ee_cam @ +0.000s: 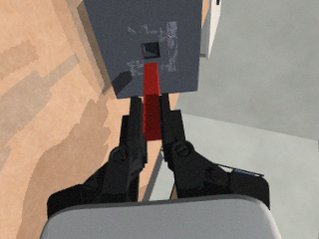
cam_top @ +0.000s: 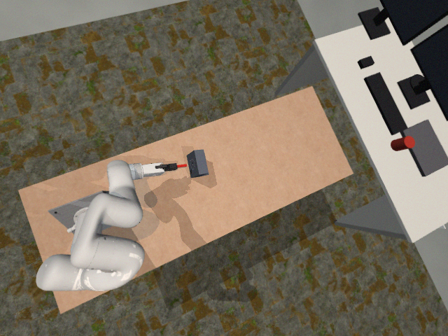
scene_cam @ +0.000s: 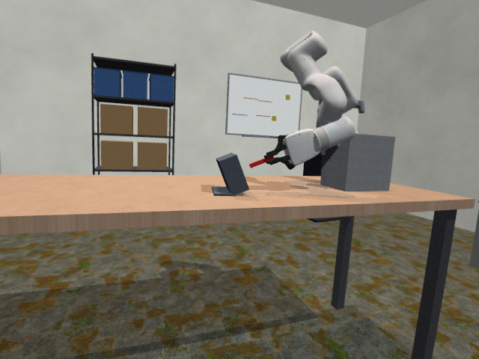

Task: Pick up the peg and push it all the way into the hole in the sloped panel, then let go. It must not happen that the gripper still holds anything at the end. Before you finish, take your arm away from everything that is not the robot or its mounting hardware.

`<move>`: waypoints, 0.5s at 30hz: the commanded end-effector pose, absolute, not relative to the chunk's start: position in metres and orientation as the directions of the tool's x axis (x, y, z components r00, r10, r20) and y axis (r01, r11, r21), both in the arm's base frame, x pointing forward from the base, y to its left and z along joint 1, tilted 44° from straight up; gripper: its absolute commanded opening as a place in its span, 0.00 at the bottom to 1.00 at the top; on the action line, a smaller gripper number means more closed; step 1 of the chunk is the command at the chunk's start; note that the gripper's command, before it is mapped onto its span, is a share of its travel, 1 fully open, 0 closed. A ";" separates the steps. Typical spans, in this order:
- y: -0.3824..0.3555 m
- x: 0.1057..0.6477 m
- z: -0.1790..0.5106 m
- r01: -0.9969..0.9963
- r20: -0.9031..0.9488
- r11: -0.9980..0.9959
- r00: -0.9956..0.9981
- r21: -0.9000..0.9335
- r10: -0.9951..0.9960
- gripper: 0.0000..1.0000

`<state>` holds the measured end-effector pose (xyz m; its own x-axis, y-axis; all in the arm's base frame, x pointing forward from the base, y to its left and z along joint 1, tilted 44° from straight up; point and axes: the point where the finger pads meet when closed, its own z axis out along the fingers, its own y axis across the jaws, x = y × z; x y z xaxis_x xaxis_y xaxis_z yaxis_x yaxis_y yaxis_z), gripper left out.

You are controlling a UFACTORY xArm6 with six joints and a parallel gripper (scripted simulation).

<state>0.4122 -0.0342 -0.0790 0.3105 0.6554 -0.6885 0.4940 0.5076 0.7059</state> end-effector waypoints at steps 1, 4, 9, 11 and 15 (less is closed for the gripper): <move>-0.036 0.417 -0.079 0.491 -0.687 0.508 0.311 0.708 0.657 0.00; -0.037 0.418 -0.079 0.491 -0.687 0.508 0.311 0.708 0.657 0.00; -0.038 0.419 -0.079 0.491 -0.687 0.508 0.311 0.708 0.657 0.00; -0.039 0.421 -0.080 0.491 -0.687 0.508 0.311 0.708 0.657 0.00; -0.041 0.424 -0.080 0.491 -0.687 0.508 0.311 0.708 0.656 0.00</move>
<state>0.4194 -0.0396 -0.0804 0.3099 0.6553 -0.6889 0.4941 0.5080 0.7055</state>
